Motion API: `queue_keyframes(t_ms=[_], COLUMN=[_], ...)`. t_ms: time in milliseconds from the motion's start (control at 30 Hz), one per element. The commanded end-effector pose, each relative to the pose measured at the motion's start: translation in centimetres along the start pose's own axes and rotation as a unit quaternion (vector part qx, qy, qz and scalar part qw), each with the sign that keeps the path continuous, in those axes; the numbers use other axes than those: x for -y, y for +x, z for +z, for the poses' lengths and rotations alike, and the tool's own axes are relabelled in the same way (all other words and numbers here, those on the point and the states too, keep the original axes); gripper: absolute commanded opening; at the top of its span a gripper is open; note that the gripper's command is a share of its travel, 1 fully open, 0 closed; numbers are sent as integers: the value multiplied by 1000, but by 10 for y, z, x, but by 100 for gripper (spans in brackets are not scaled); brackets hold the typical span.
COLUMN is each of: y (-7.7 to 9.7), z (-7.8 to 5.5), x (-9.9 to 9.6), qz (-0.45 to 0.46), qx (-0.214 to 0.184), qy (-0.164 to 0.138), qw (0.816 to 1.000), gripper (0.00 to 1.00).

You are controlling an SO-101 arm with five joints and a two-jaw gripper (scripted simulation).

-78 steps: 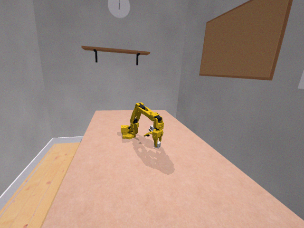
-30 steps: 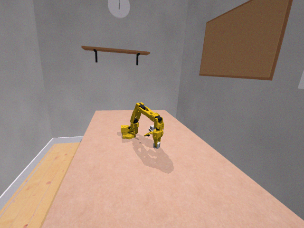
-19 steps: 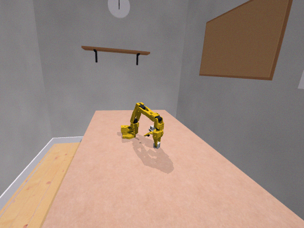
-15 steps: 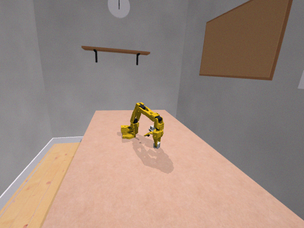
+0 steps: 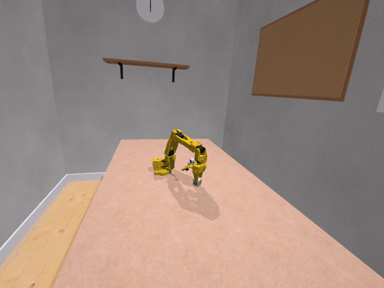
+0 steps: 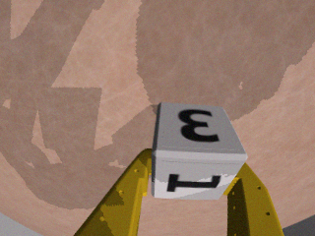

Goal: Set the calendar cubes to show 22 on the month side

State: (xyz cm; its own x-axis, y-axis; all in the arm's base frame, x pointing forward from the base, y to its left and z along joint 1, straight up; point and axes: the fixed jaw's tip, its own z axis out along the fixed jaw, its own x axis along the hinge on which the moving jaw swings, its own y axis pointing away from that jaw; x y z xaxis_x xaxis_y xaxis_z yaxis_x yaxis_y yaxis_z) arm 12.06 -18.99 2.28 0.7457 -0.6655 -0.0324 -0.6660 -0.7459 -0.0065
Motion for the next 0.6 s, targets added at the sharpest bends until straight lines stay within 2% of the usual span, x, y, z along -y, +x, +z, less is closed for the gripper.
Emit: queue_keyframes(t_ms=[0,67,333,567], y=[10,10,7,6], z=[-28,-28,-49,-53], x=[-3,-3,-4,-5], qz=[0,0,0,0], qx=[-41,-41,-41,-41], qy=[-9,-9,-10,-10], qw=[999,999,999,999], gripper=[0,0,0,0])
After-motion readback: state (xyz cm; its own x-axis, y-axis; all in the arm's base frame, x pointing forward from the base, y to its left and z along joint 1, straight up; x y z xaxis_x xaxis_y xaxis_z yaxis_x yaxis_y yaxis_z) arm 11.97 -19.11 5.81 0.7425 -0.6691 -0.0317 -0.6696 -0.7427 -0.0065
